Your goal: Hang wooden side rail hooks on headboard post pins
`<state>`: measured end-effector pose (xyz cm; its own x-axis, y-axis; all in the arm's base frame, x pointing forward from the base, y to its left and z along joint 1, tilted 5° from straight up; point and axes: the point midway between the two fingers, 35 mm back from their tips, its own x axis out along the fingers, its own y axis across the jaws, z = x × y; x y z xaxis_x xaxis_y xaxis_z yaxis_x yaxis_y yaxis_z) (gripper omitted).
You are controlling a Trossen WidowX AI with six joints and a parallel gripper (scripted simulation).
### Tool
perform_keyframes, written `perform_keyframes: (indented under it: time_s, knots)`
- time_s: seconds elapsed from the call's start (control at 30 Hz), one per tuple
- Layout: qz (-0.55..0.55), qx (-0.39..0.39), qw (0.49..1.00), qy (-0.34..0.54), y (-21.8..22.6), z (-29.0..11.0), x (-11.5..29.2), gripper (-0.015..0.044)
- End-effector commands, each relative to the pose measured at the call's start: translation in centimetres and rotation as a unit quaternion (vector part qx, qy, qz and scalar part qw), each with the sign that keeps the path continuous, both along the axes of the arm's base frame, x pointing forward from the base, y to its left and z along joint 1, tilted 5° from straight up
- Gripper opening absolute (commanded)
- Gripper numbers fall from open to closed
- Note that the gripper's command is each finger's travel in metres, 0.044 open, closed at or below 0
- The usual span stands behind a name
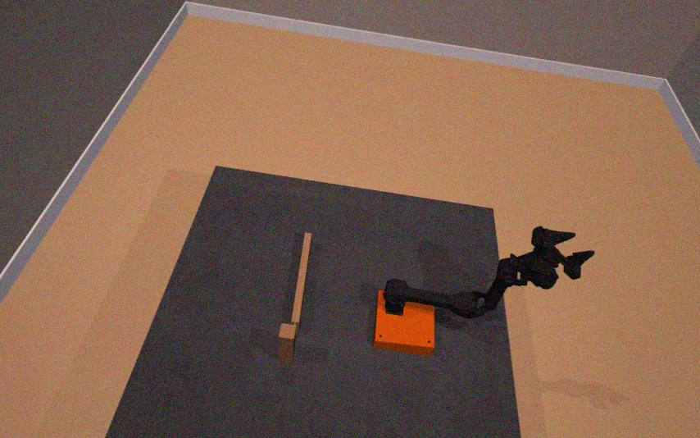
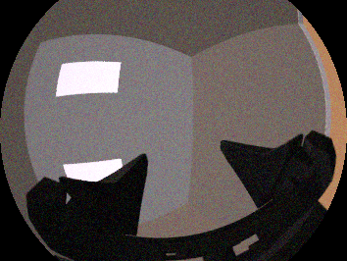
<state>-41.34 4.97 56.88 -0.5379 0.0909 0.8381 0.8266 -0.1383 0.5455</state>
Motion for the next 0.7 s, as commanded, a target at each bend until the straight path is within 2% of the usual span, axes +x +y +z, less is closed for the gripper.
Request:
perform_keyframes:
  time_s: [0.0,0.03,0.37,0.67]
  knots:
    - [0.001,0.0,1.0,0.002,-0.1,0.1,0.2,0.0426]
    - [0.005,-0.002,1.0,0.008,-0.2,0.4,0.7,0.044]
    - [0.087,-0.026,0.989,0.118,-2.7,5.6,11.4,0.044]
    - [0.168,-0.041,0.961,0.217,-4.0,8.1,22.0,0.044]
